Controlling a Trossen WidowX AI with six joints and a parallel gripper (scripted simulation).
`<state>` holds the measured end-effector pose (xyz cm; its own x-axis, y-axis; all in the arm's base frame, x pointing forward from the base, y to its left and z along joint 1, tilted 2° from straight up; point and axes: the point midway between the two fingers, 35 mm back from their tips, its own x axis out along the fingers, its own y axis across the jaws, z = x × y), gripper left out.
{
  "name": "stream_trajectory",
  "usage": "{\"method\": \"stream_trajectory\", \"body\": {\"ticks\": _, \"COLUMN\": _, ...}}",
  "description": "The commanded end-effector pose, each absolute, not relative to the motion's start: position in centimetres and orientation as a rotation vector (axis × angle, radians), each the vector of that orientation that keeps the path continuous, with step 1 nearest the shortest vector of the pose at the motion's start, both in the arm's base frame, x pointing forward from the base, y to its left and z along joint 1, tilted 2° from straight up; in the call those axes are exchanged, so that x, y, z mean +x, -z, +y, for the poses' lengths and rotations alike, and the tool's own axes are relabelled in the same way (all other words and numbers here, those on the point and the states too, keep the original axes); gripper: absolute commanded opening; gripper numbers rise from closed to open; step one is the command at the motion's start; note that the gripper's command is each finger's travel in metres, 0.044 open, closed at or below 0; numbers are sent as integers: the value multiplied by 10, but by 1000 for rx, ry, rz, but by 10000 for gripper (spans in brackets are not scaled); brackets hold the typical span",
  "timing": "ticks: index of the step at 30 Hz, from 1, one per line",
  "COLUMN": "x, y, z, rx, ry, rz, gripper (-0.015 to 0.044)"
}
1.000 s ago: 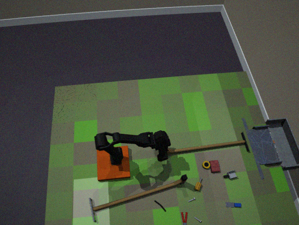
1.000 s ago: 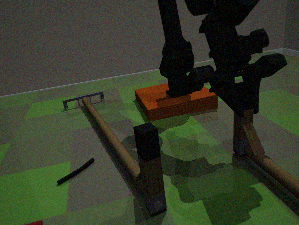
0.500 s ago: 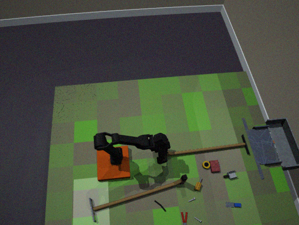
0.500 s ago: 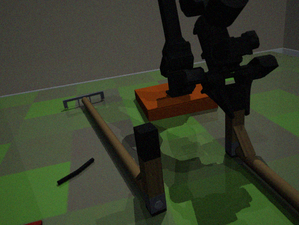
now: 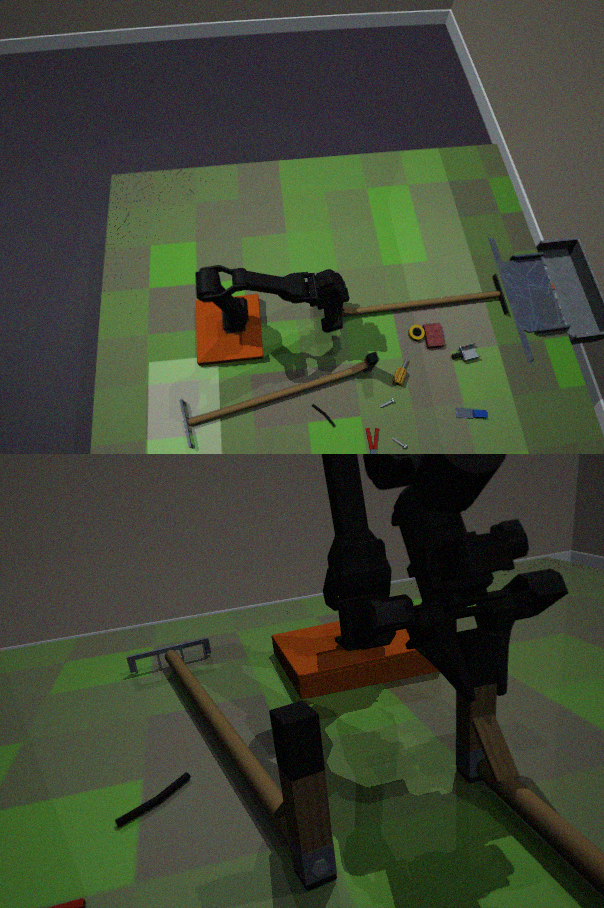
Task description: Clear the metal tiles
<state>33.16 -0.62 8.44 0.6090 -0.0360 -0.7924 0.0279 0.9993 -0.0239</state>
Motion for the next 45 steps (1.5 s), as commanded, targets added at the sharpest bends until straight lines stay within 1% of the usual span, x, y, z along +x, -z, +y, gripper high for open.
{"method": "stream_trajectory", "body": {"ticks": 1, "x": 341, "y": -90, "z": -9, "rx": -10, "ry": 39, "rz": 896, "gripper": 0}}
{"method": "stream_trajectory", "body": {"ticks": 24, "x": 378, "y": -89, "z": -10, "rx": -6, "ry": 47, "rz": 892, "gripper": 0}}
{"method": "stream_trajectory", "body": {"ticks": 45, "x": 399, "y": -90, "z": -10, "rx": -6, "ry": 47, "rz": 890, "gripper": 0}}
